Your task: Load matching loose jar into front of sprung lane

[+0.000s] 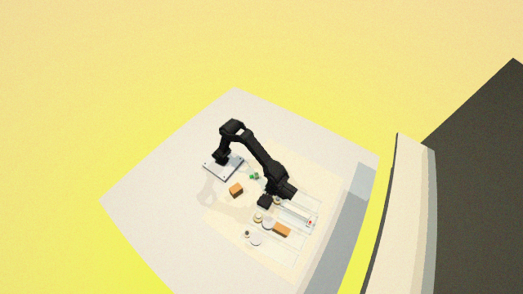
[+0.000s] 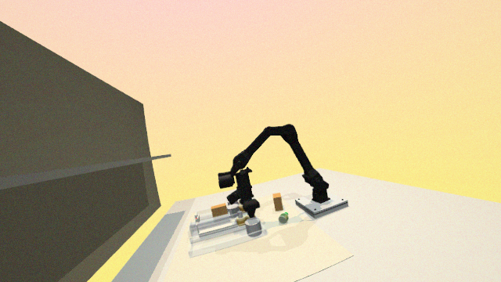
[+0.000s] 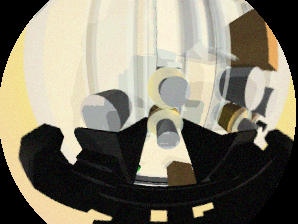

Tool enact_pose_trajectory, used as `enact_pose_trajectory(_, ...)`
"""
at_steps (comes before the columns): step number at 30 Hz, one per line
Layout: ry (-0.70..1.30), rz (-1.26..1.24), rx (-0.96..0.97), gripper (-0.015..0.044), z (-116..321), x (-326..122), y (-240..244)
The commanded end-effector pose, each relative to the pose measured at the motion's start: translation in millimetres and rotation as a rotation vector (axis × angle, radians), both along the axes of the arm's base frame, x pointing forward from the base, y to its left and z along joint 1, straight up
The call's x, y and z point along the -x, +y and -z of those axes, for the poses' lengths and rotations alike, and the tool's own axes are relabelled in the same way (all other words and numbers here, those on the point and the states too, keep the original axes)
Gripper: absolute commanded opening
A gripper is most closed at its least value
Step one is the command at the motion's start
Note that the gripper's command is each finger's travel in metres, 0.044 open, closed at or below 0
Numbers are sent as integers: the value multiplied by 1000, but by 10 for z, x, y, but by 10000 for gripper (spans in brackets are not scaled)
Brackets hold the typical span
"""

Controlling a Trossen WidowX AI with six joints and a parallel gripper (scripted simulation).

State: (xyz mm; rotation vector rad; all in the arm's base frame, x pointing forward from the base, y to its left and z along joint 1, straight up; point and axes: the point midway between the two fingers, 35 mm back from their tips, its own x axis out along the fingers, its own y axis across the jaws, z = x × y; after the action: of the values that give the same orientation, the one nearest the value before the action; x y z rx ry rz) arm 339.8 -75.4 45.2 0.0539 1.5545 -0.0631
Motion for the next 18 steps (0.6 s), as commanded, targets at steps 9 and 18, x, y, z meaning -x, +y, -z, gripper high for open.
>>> enact_pose_trajectory(9,-10,3,0,0,-4,-1,-2)
enact_pose_trajectory(18,-10,3,0,0,-3,14,0)
